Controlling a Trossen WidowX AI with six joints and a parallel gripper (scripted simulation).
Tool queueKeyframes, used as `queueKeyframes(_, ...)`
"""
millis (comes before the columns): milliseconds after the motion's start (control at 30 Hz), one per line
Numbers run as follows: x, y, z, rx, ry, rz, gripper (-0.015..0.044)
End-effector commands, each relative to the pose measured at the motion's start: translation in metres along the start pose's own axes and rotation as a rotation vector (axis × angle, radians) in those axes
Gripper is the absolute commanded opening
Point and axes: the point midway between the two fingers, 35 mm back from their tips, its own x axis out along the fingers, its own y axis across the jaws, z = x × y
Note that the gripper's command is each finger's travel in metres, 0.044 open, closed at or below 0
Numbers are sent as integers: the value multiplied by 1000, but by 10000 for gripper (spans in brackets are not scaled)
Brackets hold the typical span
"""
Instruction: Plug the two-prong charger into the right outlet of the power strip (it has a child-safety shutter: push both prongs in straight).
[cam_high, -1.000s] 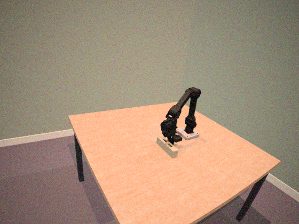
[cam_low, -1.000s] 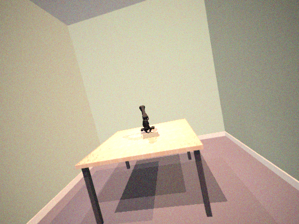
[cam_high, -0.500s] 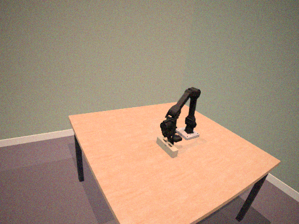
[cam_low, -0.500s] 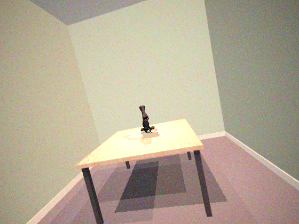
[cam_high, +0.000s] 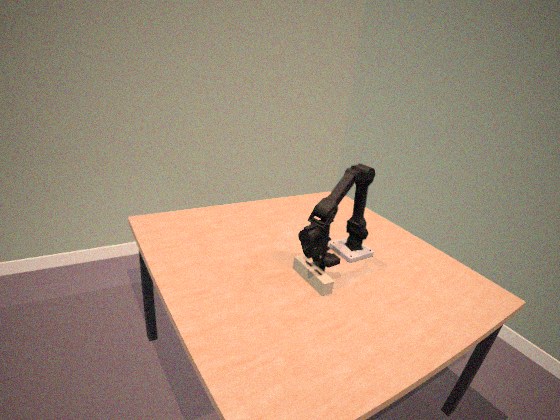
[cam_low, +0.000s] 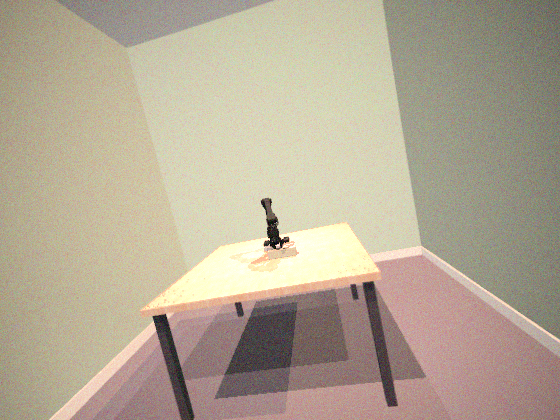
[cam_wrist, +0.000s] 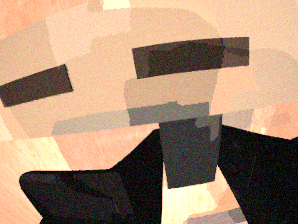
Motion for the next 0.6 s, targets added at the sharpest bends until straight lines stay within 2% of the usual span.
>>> queueKeyframes(0,-2,-1,11,-1,-31,-2,0)
queueKeyframes(567,-3,-1,15,-1,-31,-2,0)
